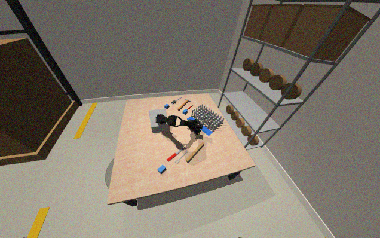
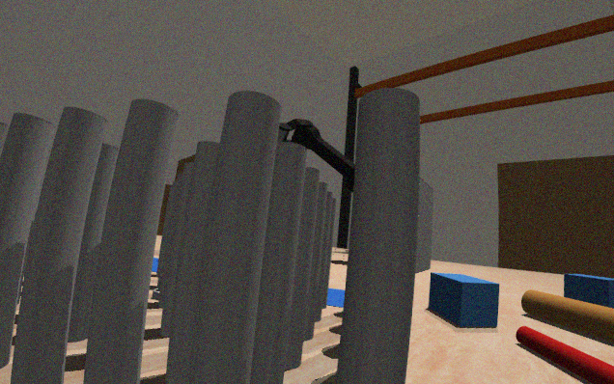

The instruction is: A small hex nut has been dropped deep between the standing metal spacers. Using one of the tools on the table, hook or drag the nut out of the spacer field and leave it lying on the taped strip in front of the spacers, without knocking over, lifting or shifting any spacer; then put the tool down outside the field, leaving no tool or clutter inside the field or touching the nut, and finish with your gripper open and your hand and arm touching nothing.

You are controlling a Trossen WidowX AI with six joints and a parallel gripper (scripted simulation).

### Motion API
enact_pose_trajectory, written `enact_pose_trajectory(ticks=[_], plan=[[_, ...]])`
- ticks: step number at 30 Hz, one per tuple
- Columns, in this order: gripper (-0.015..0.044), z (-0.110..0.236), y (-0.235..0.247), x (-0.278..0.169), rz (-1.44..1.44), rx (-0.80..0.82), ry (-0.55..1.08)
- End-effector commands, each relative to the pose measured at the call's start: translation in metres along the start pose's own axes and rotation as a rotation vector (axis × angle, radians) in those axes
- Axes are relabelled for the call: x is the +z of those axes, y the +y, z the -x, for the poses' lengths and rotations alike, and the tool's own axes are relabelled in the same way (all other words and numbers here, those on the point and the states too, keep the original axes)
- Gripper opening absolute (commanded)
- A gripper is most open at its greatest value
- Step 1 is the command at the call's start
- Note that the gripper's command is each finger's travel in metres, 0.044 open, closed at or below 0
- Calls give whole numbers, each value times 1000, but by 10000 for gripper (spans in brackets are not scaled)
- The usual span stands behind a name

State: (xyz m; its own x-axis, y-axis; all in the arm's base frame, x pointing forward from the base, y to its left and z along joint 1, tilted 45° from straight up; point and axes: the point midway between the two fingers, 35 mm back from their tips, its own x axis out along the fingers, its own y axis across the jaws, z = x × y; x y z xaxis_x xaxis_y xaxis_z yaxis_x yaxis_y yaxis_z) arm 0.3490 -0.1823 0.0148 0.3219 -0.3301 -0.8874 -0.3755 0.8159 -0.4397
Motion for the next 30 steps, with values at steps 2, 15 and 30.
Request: enact_pose_trajectory(ticks=[2, 15, 30], plan=[[0, 4, -1, -5, 0, -5, -2], [0, 8, -1, -13, 0, -6, -1], [0, 13, -1, -23, 1, -6, 1]])
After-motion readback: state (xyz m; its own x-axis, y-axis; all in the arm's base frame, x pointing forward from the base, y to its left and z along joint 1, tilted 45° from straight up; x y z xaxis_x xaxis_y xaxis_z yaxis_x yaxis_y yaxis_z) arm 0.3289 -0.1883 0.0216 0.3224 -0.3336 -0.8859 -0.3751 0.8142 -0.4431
